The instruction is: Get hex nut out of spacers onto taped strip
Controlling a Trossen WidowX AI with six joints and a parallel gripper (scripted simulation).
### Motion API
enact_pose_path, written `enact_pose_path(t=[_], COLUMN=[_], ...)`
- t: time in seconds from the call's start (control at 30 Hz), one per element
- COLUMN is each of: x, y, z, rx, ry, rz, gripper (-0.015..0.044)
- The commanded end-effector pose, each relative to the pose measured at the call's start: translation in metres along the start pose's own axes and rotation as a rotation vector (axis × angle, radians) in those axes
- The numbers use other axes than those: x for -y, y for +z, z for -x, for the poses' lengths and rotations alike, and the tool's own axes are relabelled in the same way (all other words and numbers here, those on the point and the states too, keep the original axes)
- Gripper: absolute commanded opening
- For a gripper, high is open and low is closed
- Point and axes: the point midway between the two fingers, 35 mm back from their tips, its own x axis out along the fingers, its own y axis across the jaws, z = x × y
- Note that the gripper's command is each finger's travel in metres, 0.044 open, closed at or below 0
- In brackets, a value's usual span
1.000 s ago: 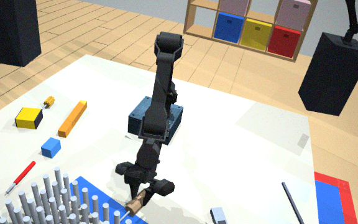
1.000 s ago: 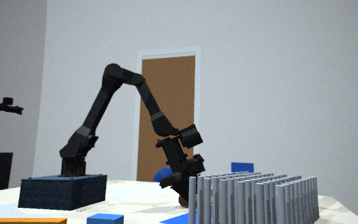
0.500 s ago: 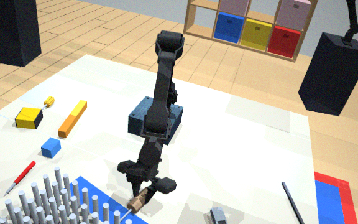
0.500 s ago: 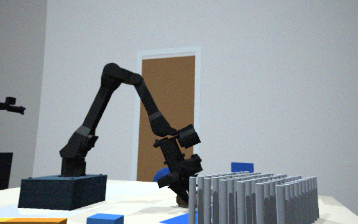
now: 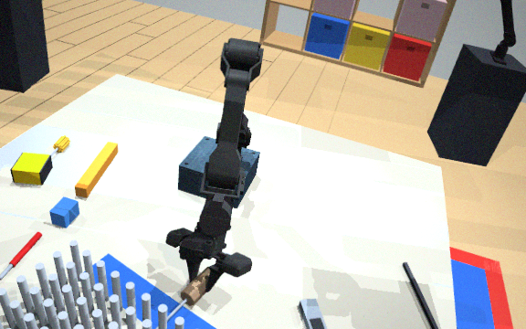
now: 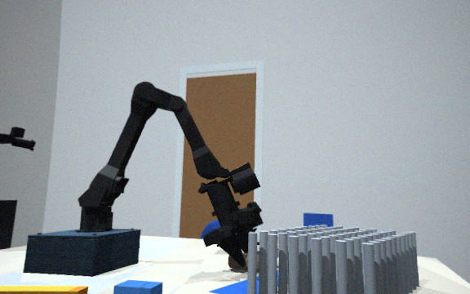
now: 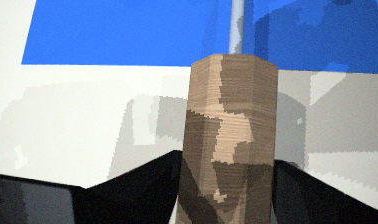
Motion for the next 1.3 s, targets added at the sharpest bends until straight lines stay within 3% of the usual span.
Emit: enact_pose_path(t=[0.0, 1.27], x=[0.001, 0.001], y=[-0.004, -0.027], z=[0.002, 0.012], rx=[0.002, -0.001], ry=[-0.005, -0.005], rz=[-0.004, -0.004], gripper=[0.0, 0.0])
